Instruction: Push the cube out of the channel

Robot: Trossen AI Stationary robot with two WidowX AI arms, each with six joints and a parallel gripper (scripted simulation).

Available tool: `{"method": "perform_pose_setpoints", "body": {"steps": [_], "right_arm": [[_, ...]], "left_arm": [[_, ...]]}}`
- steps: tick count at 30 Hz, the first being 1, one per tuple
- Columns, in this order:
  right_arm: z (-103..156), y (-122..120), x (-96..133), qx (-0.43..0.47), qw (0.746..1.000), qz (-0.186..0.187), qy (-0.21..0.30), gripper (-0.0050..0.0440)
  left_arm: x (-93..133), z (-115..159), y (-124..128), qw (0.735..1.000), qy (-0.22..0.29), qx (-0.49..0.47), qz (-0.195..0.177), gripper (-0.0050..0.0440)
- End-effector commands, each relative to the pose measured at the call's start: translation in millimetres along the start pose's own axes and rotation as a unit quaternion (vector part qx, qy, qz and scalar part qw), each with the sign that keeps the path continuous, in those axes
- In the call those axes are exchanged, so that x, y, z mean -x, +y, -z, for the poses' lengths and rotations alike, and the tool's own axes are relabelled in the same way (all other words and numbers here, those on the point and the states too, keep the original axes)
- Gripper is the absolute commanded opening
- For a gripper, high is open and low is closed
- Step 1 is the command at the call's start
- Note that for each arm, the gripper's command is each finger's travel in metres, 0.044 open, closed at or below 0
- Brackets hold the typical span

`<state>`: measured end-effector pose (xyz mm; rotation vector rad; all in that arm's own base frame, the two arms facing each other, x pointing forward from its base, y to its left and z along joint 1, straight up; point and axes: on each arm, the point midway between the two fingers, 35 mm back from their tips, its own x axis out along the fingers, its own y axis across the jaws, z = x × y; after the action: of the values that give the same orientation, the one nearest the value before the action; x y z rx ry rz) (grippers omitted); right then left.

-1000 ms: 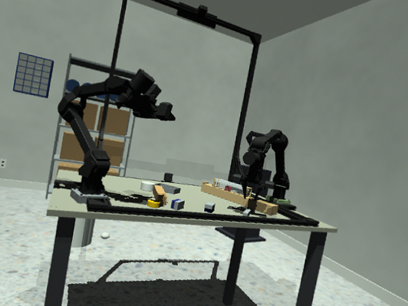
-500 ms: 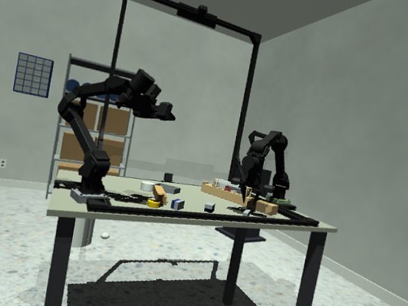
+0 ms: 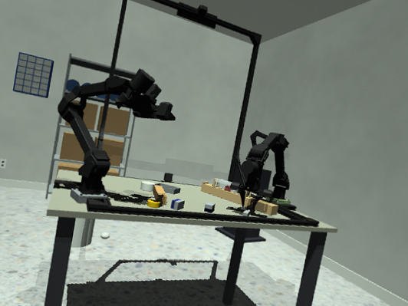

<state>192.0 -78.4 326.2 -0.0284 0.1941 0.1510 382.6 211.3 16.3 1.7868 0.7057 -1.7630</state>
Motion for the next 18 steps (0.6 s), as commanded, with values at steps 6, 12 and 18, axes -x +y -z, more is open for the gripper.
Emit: {"method": "perform_pose_setpoints", "body": {"steps": [6, 12, 18], "right_arm": [[0, 0, 0, 0.003, 1.000, 0.002, 0.001, 0.0400], [0, 0, 0, 0.003, 1.000, 0.002, 0.001, 0.0400], [0, 0, 0, 0.003, 1.000, 0.002, 0.001, 0.0400]], "left_arm": [[-18, -3, -2, 1.000, -0.005, -0.001, 0.004, 0.0200], [-21, -4, -2, 1.000, -0.005, -0.001, 0.004, 0.0200], [-17, -2, -1, 1.000, -0.003, 0.000, 0.001, 0.0132]]}}
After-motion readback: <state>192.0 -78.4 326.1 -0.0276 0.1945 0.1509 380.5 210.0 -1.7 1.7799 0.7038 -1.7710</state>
